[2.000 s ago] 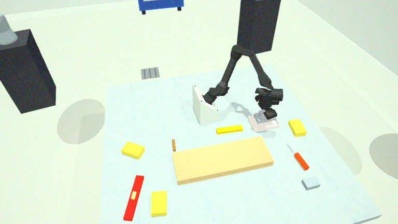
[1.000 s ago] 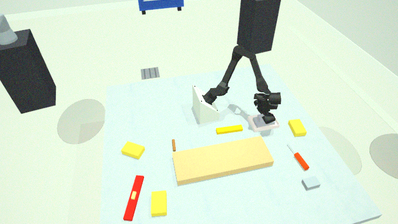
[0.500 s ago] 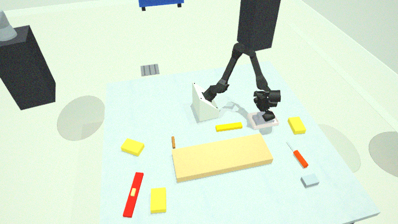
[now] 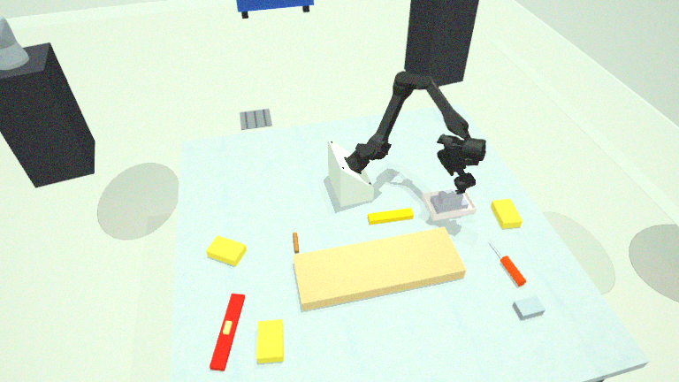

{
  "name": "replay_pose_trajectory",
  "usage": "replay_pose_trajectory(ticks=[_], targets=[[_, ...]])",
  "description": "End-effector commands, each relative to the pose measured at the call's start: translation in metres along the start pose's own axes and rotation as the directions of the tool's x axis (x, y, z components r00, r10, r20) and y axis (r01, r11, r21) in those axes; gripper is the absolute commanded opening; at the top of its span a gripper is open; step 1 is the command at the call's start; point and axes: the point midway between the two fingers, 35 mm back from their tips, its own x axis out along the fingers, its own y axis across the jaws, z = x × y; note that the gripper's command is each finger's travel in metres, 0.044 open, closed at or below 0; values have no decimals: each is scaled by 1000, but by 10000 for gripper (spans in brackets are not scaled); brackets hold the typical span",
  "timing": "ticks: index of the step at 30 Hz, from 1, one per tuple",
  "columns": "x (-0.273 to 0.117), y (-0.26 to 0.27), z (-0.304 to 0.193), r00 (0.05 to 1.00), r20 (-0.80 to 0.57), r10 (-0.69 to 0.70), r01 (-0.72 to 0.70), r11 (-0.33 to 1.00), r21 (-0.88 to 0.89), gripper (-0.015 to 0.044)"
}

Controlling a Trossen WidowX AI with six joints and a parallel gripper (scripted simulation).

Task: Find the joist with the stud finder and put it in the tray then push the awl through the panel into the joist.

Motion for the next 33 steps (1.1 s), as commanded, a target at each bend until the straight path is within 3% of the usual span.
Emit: replay_pose_trajectory(ticks=[1, 10, 17, 25, 33], targets=[[3, -33, -25, 997, -66, -39, 46, 993, 108, 440], [-27, -142, -143, 953, -270, -140, 255, 852, 457, 440], [-63, -180, -257, 920, -369, -131, 362, 642, 676, 440], [-106, -168, -396, 901, -430, -52, 417, 376, 827, 440], [-123, -101, -521, 923, -383, 43, 378, 97, 921, 440]])
